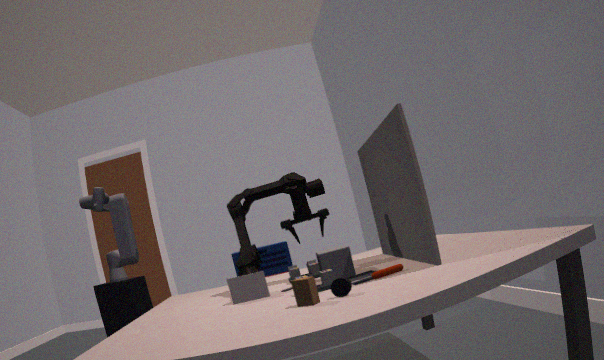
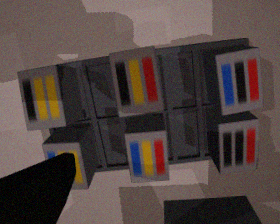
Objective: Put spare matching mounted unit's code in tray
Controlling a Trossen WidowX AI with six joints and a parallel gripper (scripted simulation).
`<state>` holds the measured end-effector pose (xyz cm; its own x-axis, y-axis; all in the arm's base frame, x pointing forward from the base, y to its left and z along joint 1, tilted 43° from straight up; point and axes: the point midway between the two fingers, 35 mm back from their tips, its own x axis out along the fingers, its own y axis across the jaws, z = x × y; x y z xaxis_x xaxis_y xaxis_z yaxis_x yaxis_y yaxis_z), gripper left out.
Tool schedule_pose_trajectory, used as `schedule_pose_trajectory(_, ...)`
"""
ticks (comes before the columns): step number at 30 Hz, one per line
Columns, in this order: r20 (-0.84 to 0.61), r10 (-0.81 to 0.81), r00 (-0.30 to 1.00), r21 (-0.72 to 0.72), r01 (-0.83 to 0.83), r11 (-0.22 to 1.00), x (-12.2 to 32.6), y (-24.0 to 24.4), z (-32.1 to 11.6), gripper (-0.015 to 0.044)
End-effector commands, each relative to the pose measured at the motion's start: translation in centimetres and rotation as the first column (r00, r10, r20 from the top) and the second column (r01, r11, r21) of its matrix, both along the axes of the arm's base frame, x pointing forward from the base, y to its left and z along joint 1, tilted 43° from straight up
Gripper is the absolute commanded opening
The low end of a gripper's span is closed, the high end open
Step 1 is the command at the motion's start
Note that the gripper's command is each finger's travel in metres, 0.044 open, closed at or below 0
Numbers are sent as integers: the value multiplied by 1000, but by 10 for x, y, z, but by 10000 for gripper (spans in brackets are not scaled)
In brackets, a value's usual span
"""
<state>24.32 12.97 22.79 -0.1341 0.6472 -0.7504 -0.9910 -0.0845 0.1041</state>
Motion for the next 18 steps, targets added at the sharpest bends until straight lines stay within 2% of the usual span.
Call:
schedule_pose_trajectory(1,140,156,978,35,-163,986,-29,9,11,440)
schedule_pose_trajectory(7,140,156,978,35,-163,986,-29,9,11,440)
schedule_pose_trajectory(12,94,160,983,34,-164,986,-29,30,-12,309)
schedule_pose_trajectory(18,80,161,984,33,-164,986,-30,36,-18,300)
